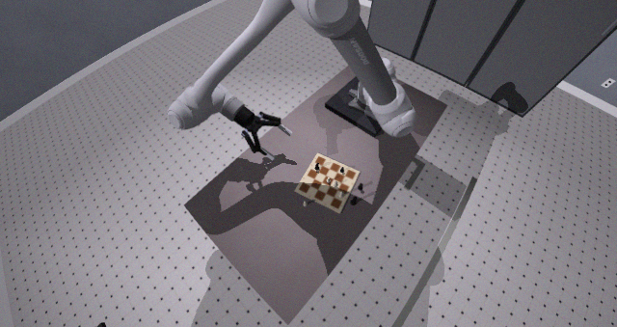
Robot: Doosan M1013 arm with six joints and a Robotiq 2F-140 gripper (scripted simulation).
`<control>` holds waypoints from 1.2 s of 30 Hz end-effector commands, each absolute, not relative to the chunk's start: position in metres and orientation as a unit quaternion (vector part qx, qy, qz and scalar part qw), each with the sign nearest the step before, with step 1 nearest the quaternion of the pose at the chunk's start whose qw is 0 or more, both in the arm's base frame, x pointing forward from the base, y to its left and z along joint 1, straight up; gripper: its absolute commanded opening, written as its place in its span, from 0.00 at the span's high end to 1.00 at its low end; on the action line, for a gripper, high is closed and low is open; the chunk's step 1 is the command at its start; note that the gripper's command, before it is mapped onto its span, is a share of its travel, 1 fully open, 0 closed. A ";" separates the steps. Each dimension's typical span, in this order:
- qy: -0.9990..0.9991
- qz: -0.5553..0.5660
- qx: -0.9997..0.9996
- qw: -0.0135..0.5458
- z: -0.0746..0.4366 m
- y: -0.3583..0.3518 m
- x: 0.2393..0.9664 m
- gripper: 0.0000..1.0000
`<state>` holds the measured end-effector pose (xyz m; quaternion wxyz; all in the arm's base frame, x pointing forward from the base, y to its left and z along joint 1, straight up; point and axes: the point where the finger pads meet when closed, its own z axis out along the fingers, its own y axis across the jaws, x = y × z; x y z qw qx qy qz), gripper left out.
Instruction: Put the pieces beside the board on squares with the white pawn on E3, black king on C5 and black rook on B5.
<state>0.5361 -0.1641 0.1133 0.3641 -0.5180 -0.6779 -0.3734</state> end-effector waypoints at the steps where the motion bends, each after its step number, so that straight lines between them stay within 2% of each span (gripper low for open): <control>1: -0.681 -0.372 -0.516 0.362 0.113 -0.163 0.537 0.00; 6: -0.717 -0.352 -0.494 0.343 0.115 -0.149 0.544 0.00; 14: -0.879 -0.230 -0.355 0.221 0.121 -0.059 0.595 0.00; 18: -0.929 -0.171 -0.285 0.162 0.122 -0.029 0.612 0.00; 20: -0.929 -0.171 -0.285 0.162 0.122 -0.029 0.612 0.00; 21: -0.957 -0.125 -0.233 0.117 0.124 -0.016 0.620 0.00; 29: -0.994 -0.018 -0.107 0.012 0.126 0.029 0.646 0.00; 36: -0.996 -0.005 -0.090 -0.002 0.127 0.037 0.650 0.00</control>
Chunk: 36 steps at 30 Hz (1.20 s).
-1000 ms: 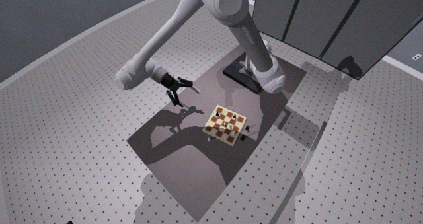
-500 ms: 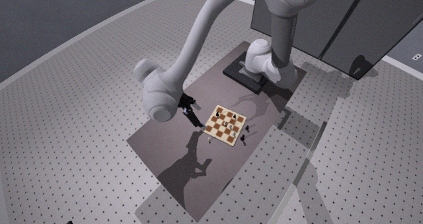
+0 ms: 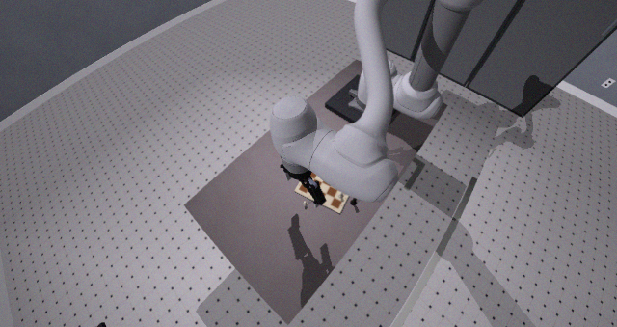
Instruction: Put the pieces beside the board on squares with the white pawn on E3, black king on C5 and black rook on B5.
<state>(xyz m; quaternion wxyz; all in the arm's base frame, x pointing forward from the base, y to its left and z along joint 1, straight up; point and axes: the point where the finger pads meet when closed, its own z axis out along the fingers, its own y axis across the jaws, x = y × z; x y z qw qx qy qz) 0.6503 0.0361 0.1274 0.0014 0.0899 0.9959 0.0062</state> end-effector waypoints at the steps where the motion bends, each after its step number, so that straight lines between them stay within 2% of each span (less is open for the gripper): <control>1: 0.996 0.005 0.090 0.002 0.127 0.037 0.650 0.00; 21: 0.997 0.005 0.072 0.002 0.127 0.037 0.650 0.00; 36: 0.988 0.004 -0.153 0.003 0.124 0.036 0.650 0.00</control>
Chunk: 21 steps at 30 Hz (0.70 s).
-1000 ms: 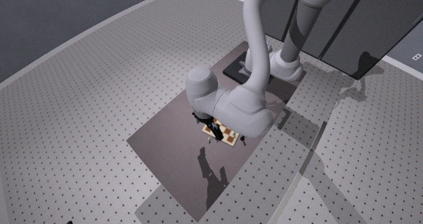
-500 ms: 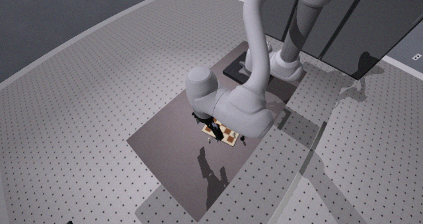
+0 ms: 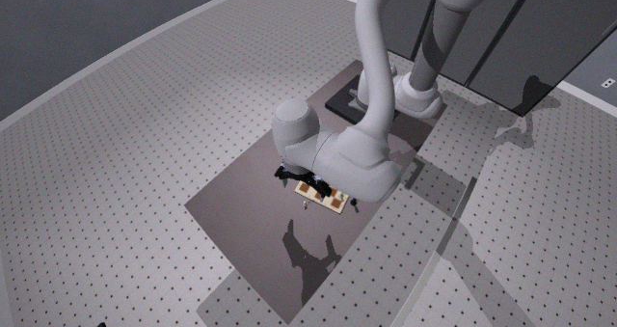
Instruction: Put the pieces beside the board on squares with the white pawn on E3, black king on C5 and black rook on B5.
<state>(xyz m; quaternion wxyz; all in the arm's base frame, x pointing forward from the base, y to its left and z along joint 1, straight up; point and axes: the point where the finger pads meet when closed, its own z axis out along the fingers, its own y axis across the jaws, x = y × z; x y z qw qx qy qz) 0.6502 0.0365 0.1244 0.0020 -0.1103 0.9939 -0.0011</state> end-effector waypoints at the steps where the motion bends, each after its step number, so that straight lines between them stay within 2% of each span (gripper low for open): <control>1: 0.983 0.004 -0.183 0.003 0.124 0.036 0.650 0.00; 14: 0.836 -0.006 -0.548 0.001 0.116 0.036 0.650 0.00; 16: 0.836 -0.006 -0.548 0.001 0.116 0.036 0.650 0.00; 17: 0.787 -0.006 -0.617 0.000 0.115 0.036 0.650 0.00; 21: 0.726 -0.011 -0.688 -0.003 0.112 0.036 0.650 0.00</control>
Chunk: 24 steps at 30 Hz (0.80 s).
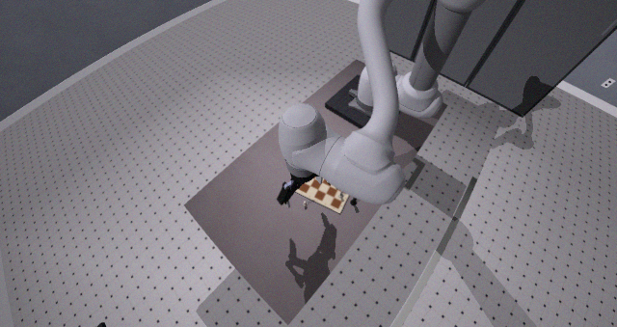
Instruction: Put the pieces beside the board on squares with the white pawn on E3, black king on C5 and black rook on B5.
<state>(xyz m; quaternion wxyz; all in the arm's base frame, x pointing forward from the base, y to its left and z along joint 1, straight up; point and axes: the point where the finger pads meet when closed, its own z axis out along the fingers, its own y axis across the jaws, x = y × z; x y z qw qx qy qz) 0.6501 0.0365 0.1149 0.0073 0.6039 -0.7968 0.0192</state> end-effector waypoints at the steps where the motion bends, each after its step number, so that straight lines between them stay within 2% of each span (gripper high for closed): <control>1: -0.705 0.012 0.709 0.003 0.112 0.036 0.650 0.00; 12: -0.499 0.021 0.867 0.013 0.105 0.036 0.650 0.00; 13: -0.423 0.022 0.906 0.016 0.105 0.036 0.650 0.00; 24: -0.139 0.026 0.989 0.030 0.099 0.036 0.650 0.00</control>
